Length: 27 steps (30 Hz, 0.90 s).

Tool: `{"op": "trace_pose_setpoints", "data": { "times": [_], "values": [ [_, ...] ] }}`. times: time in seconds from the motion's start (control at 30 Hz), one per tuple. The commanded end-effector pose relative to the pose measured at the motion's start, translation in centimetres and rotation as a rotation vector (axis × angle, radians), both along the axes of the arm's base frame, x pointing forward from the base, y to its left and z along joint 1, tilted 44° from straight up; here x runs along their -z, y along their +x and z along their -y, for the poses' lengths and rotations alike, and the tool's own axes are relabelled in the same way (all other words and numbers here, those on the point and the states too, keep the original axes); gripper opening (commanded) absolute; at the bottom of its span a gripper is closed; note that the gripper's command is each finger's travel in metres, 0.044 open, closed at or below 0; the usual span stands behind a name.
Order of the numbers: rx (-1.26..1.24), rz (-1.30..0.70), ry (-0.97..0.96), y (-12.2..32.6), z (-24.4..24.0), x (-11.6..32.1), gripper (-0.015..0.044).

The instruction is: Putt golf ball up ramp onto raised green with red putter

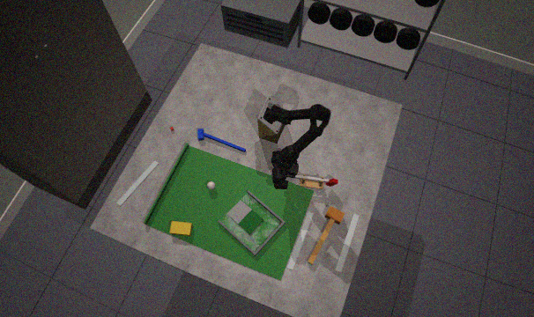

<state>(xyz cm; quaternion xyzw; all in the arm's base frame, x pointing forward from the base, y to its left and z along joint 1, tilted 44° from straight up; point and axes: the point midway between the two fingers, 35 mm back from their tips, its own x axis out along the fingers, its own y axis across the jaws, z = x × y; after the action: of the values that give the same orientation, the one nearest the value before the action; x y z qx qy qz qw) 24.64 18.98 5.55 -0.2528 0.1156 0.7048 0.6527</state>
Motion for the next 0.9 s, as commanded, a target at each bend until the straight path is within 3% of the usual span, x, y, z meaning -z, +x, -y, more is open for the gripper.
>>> {"op": "trace_pose_setpoints", "data": {
  "times": [0.0, 0.33, 0.57, 0.87],
  "values": [
    [-0.001, 0.002, 0.0, 0.0, 0.0, 0.0, 0.0309],
    [-0.001, 0.002, 0.0, 0.0, 0.0, 0.0, 0.0046],
    [-0.001, 0.002, 0.0, 0.0, 0.0, 0.0, 0.0],
    [-0.001, 0.002, -0.014, 0.4, 2.0, -1.5, 0.0]
  ]
}}
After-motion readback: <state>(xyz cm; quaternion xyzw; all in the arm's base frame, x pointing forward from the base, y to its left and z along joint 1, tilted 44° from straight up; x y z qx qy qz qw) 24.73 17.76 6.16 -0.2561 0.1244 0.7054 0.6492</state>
